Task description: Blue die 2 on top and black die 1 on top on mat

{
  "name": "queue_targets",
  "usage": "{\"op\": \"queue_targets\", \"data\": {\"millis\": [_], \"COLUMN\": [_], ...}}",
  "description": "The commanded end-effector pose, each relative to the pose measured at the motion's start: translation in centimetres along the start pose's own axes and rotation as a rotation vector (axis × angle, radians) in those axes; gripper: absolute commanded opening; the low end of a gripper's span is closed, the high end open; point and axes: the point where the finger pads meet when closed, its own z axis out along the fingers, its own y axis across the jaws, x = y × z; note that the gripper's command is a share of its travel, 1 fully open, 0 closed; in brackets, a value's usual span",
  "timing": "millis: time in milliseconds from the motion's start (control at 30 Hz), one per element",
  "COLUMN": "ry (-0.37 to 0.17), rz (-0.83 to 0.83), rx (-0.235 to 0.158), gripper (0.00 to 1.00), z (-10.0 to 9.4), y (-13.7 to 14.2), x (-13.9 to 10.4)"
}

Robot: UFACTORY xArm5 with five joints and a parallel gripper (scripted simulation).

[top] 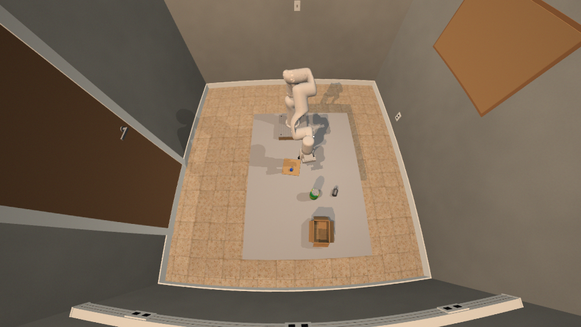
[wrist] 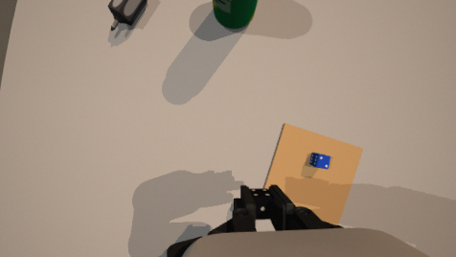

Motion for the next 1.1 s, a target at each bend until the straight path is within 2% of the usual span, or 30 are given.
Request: {"op": "queue_targets", "data": {"millis": [0,33,67,133,167,233,767,1067], "ry": [0.008,0.008,0.008,0.008,0.009,0.009,0.009,0.009], "rz": [0.084,0.084,0.136,0.136,0.174,0.192,0.196,0.196], "rx": [0.004,0.004,0.006,0.006,0.007,0.008,0.008,0.008], "gripper": [0.15,0.15,0.15,0.15,0.15,0.15,0.15,0.15], "z": [-0.5,-0.5,-0.6,-0.6,-0.6,-0.6,-0.5,1.4], "y": [4.9,4.9,7.5,7.5,9.2,10.1,10.2,10.3], "x": [-1.2,-1.2,-2.4,-2.4,-3.3,-3.8,-3.9,-3.9]}}
